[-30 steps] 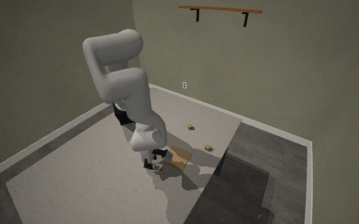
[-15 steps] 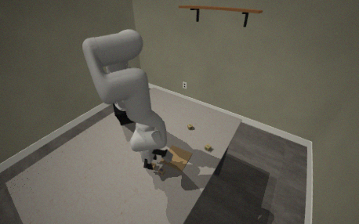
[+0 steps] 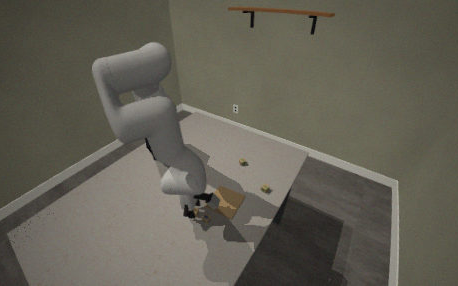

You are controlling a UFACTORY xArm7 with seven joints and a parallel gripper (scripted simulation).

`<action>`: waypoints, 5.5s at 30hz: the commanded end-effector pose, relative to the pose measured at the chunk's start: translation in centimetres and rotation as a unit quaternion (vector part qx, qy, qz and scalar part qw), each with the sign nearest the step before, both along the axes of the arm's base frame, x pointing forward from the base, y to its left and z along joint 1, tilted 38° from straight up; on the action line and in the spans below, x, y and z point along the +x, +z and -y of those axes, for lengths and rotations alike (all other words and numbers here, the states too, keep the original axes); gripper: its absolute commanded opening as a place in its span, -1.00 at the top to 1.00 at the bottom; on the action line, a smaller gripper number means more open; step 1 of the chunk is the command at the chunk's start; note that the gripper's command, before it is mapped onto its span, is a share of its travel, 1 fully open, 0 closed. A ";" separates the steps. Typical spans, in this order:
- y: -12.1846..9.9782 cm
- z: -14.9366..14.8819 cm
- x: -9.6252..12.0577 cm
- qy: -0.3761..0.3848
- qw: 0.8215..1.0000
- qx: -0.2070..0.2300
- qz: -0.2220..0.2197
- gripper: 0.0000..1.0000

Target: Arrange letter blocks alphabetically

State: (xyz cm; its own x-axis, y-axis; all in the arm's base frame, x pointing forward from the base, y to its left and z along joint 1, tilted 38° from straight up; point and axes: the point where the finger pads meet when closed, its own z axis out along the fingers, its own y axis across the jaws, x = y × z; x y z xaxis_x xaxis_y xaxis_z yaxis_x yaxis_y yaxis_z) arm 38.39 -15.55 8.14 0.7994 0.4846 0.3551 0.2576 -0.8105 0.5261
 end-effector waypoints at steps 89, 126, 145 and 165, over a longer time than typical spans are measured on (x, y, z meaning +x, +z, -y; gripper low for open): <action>-1.5 0.6 1.0 -0.003 1.000 0.000 -0.011 0.47; 3.7 -1.6 -2.4 -0.003 1.000 0.000 -0.011 0.47; 5.9 -2.6 -3.9 -0.003 1.000 0.000 -0.011 0.47; 6.3 -2.8 -4.2 -0.003 1.000 0.000 -0.011 0.47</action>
